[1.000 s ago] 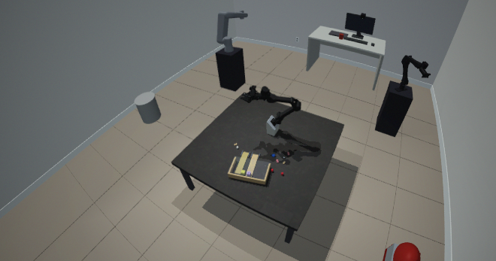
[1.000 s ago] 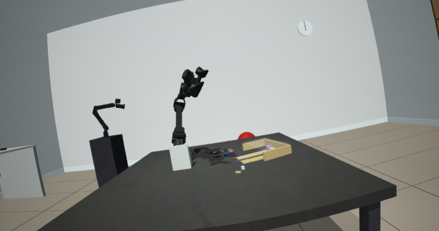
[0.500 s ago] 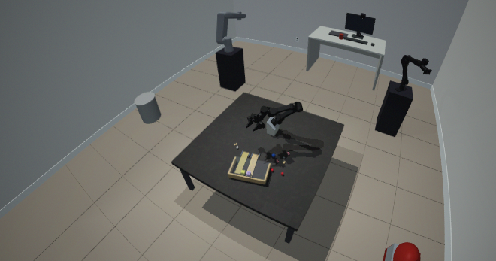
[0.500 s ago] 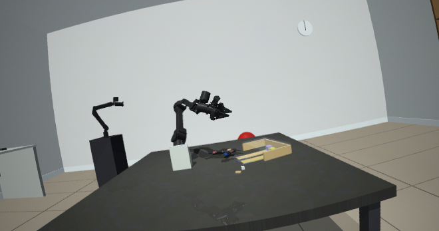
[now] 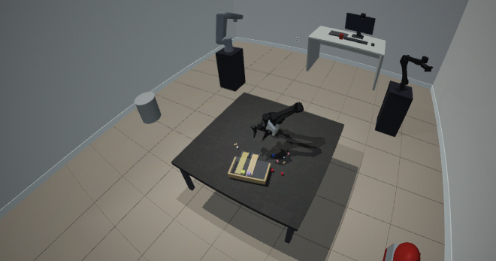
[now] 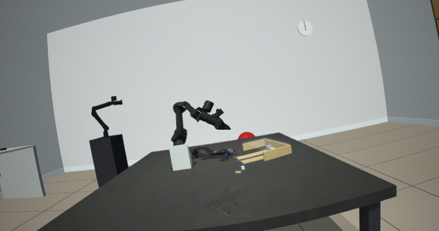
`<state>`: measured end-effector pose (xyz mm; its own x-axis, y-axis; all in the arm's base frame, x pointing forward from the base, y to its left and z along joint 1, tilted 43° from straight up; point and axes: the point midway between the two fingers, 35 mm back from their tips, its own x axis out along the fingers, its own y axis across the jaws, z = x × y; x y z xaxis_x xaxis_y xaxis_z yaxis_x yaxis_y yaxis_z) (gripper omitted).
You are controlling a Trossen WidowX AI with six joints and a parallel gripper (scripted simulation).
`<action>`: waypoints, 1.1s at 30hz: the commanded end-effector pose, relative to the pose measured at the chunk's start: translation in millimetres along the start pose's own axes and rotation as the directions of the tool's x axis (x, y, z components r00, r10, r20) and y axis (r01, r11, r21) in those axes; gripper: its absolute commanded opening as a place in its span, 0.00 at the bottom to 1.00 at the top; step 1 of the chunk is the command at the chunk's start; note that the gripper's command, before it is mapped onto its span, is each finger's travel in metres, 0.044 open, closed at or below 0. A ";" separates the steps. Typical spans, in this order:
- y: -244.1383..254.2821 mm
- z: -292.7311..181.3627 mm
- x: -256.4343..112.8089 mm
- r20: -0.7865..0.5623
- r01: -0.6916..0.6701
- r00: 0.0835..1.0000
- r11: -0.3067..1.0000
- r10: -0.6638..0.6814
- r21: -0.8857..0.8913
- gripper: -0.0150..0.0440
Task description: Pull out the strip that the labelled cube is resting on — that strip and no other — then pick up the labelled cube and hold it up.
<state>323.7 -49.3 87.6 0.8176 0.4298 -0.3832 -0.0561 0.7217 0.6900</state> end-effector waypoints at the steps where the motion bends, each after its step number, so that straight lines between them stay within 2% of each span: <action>1: 2.5 -1.3 0.1 -0.002 -0.009 1.000 1.000 0.009 -0.016 0.93; 8: 2.5 -1.3 0.1 -0.002 -0.009 1.000 1.000 0.009 -0.016 0.93; 10: 0.3 -0.6 4.9 -0.027 -0.002 1.000 1.000 0.002 -0.014 0.84; 15: -12.8 -1.7 39.9 -0.218 0.043 0.975 0.999 -0.046 -0.018 0.62; 23: -20.8 -19.3 85.7 -0.532 0.006 0.844 0.994 -0.063 -0.109 0.26; 33: -13.1 -54.0 117.7 -0.827 -0.186 0.562 0.971 -0.022 -0.152 0.25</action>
<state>390.0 -3.0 19.7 0.2464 0.6439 -0.7244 -0.1856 0.7649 0.6168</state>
